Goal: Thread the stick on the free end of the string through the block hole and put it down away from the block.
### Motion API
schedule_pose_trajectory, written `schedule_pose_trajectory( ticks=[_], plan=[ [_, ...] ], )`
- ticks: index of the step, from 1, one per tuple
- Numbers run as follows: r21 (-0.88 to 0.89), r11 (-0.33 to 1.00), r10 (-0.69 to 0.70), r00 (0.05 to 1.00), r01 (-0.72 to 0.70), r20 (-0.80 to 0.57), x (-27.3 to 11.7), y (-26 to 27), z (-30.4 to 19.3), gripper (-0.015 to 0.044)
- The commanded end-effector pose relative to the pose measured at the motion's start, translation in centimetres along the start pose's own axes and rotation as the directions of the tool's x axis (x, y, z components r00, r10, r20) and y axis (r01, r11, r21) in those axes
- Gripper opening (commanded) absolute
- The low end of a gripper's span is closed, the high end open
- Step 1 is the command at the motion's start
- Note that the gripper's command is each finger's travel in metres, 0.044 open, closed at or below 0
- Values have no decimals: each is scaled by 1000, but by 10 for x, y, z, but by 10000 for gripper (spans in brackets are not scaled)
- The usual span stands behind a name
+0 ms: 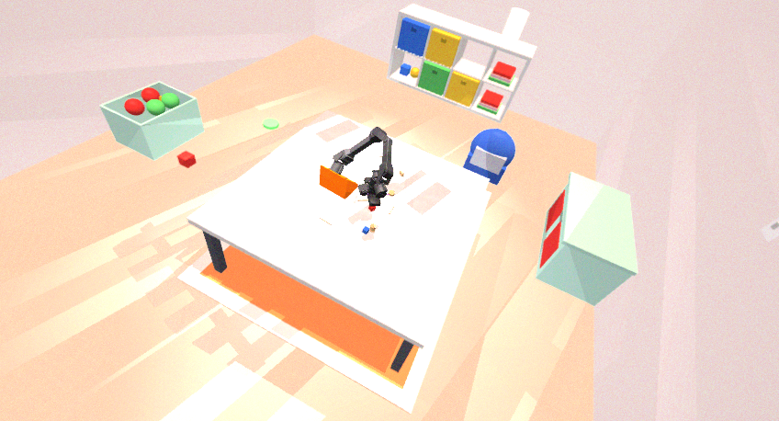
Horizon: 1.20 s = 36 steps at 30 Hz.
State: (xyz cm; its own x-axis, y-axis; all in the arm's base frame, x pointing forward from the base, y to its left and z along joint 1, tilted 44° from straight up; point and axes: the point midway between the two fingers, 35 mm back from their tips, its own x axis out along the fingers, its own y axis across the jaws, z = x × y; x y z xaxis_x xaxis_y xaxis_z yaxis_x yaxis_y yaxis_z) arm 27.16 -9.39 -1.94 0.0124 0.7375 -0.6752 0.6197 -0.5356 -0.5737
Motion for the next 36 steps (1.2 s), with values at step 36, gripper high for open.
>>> schedule_pose_trajectory(
  ticks=[36],
  plan=[
    [461, 886, -63, 998, 49, 16, 0, -19, -47, 0]
  ],
)
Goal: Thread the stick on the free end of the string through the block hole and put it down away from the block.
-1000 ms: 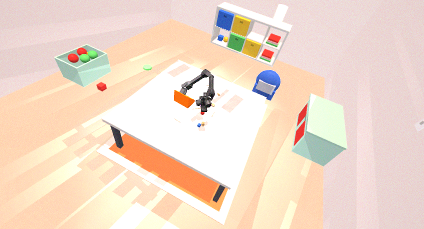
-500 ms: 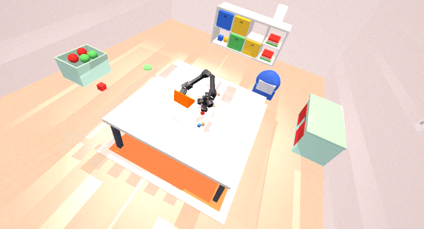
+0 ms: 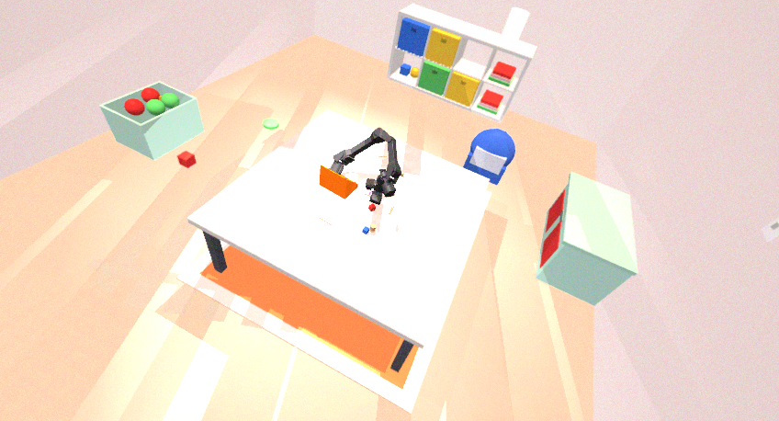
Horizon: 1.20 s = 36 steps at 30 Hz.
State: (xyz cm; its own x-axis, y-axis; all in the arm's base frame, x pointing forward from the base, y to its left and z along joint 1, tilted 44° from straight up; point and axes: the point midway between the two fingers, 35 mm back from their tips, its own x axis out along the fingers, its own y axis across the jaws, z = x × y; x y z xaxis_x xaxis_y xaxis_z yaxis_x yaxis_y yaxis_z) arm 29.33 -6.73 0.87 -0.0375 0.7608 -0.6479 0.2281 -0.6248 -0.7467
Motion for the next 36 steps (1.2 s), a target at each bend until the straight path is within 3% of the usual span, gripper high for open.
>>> schedule_pose_trajectory(
  ticks=[1, 36],
  plan=[
    [53, 999, -5, 1000, 5, 2, 0, -5, -6, 0],
    [464, 886, -50, 998, 23, 46, 3, -42, -31, 0]
  ],
)
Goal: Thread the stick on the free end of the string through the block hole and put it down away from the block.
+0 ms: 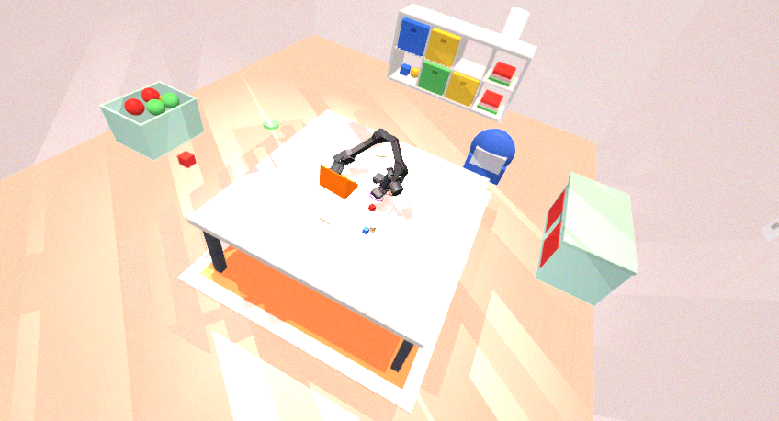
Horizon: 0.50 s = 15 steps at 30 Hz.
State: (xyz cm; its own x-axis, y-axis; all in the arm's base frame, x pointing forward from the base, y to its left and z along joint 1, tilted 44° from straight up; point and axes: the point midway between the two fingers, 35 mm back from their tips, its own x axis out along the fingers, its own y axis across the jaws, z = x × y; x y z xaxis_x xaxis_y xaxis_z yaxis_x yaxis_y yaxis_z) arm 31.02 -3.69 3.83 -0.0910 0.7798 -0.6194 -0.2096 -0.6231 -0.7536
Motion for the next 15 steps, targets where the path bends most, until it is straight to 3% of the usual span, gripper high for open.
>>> schedule_pose_trajectory(
  ticks=[1, 15],
  plan=[
    [54, 999, -4, 1000, 4, 5, 0, -8, -2, 0],
    [225, 974, -12, 1000, 5, 29, 2, -26, -3, 0]
  ],
)
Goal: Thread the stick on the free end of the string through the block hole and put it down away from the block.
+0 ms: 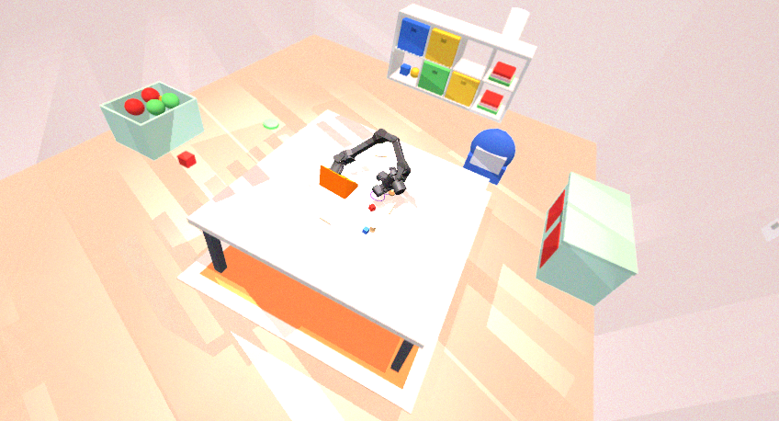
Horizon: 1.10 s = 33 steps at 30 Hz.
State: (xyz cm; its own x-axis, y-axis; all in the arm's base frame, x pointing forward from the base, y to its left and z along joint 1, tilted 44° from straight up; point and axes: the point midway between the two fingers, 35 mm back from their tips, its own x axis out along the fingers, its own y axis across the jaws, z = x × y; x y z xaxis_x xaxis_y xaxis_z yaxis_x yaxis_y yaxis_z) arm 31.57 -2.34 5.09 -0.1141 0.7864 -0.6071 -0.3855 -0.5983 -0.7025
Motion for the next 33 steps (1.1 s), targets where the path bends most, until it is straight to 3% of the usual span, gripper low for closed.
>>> schedule_pose_trajectory(
  ticks=[1, 11, 33],
  plan=[
    [54, 999, -3, 1000, 2, 6, 0, -8, 0, 0],
    [169, 986, -5, 1000, 1, 23, 2, -20, 2, 0],
    [145, 989, 1, 1000, -1, 3, -2, -12, -11, 0]
  ],
)
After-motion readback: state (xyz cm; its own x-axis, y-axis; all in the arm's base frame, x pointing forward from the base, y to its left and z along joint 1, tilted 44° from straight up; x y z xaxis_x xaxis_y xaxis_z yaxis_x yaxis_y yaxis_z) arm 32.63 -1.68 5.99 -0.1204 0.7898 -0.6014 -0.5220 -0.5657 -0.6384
